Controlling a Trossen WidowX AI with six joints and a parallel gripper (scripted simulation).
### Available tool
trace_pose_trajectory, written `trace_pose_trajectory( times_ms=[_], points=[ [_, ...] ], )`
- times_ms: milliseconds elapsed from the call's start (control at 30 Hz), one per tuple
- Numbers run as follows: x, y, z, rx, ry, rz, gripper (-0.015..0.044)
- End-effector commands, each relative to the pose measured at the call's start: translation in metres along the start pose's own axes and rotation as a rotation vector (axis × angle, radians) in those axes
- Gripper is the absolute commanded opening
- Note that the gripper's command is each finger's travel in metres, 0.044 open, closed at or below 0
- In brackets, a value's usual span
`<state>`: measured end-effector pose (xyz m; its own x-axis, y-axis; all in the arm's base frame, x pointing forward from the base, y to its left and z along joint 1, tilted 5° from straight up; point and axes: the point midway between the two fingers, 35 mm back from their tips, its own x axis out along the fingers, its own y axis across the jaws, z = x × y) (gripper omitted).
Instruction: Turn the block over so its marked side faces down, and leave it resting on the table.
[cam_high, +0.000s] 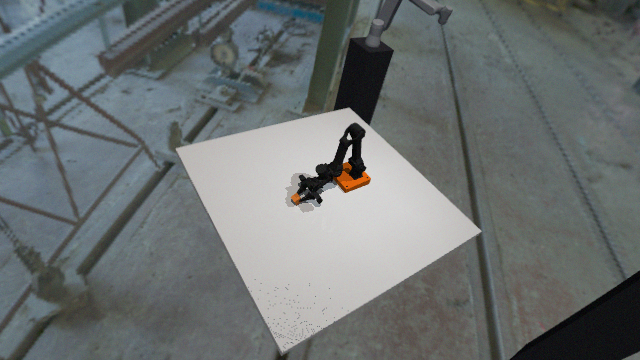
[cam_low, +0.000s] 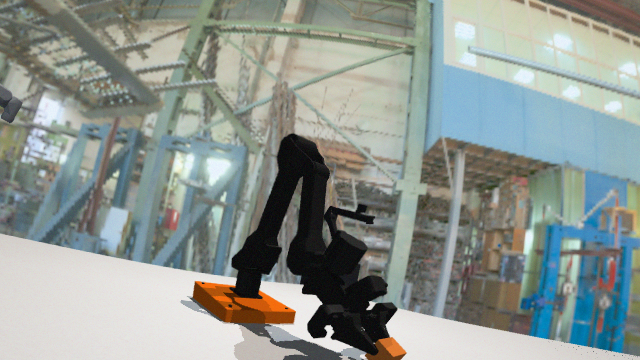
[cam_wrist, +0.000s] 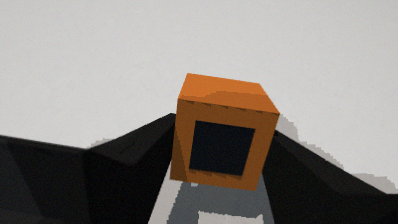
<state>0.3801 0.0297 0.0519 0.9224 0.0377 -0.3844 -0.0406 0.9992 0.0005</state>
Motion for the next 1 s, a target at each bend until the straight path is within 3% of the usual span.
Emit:
trace_pose_trajectory(
  times_ms=[0,533,967],
  points=[
    [-0.0005,-0.0004,-0.0005,-0.006,-0.001,-0.003,0.0026],
    [-0.0005,-0.0004,-0.0005,-0.006,-0.001,-0.003,0.044],
    [-0.0005,-0.0004,-0.0005,-0.006,-0.001,-0.003,0.044]
  ],
)
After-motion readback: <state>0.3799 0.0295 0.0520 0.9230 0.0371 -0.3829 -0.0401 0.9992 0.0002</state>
